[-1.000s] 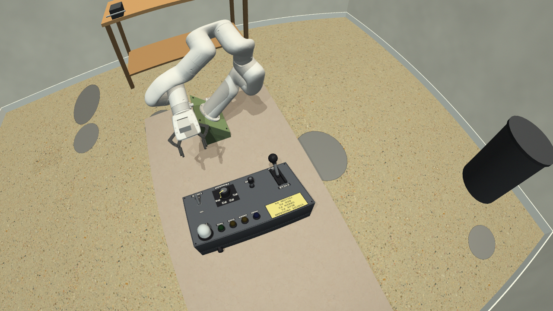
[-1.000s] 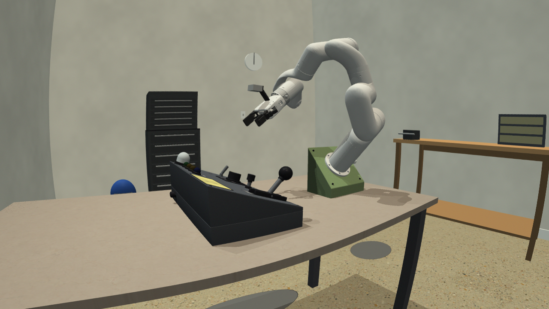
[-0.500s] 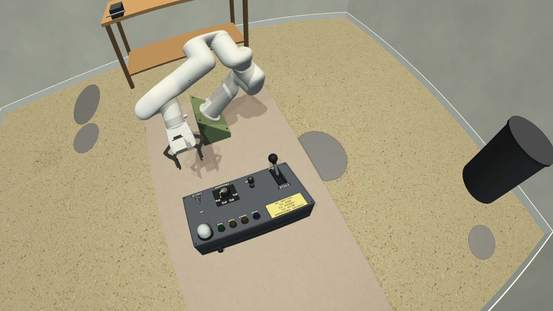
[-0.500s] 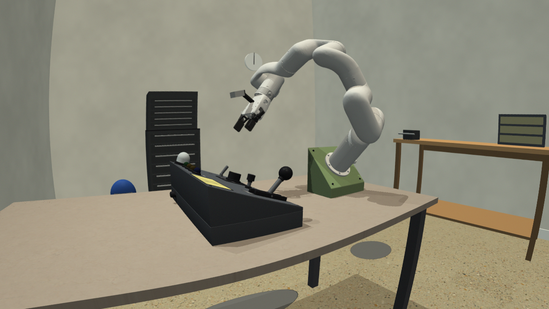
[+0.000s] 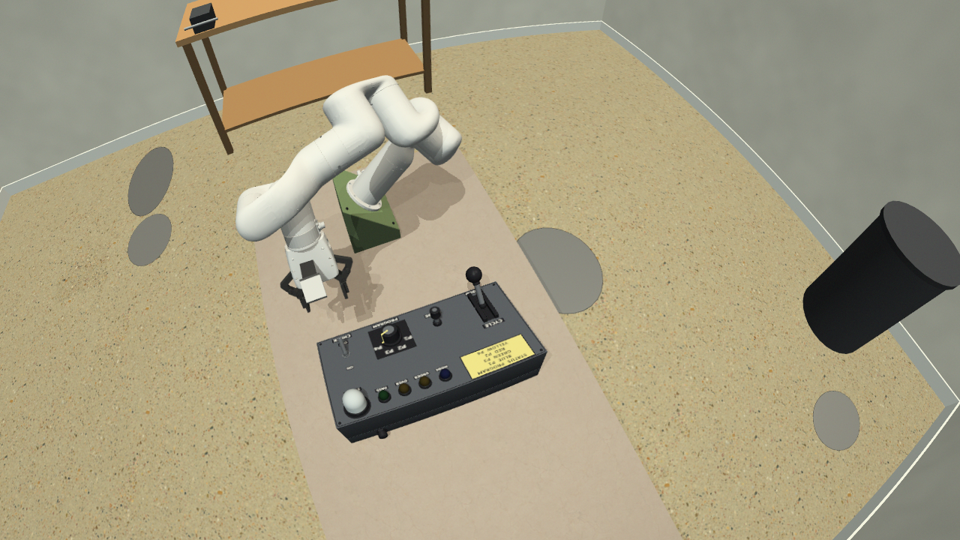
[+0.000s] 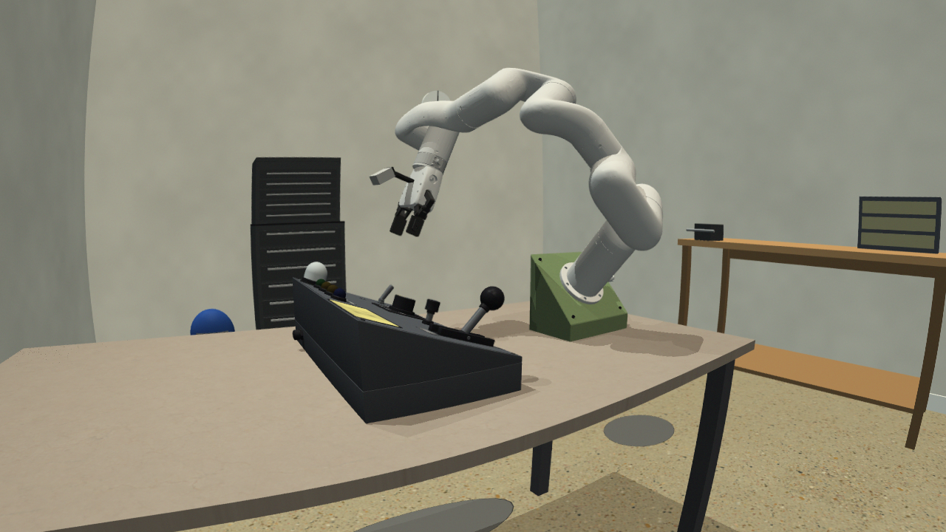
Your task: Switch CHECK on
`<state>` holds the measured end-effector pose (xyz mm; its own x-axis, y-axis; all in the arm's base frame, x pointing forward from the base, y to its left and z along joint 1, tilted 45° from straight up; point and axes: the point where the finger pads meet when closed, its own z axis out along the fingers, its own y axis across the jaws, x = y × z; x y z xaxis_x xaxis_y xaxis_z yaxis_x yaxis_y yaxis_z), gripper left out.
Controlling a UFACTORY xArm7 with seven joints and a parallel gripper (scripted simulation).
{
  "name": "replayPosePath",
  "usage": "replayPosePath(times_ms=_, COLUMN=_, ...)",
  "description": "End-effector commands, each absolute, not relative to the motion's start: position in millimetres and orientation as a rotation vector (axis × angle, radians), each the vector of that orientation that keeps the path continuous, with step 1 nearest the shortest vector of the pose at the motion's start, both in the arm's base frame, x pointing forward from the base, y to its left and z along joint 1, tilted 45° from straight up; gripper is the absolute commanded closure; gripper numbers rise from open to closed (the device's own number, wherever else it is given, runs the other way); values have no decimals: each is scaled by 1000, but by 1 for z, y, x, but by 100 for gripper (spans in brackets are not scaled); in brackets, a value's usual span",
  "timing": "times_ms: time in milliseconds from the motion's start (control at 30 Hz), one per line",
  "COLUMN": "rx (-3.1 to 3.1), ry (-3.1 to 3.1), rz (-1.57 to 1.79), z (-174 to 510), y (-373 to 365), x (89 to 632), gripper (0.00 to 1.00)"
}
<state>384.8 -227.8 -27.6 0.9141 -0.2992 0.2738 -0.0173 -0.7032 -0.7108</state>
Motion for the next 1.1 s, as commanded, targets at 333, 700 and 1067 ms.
replayPosePath(times_ms=333, rx=-2333, ry=201, rz=-391, z=-34, y=-230, x=391, gripper=24)
replayPosePath(times_ms=700, rx=-2333, ry=201, rz=-391, z=-34, y=-230, x=391, gripper=24)
replayPosePath(times_ms=1067, rx=-2333, ry=201, rz=-391, z=-34, y=-230, x=391, gripper=24)
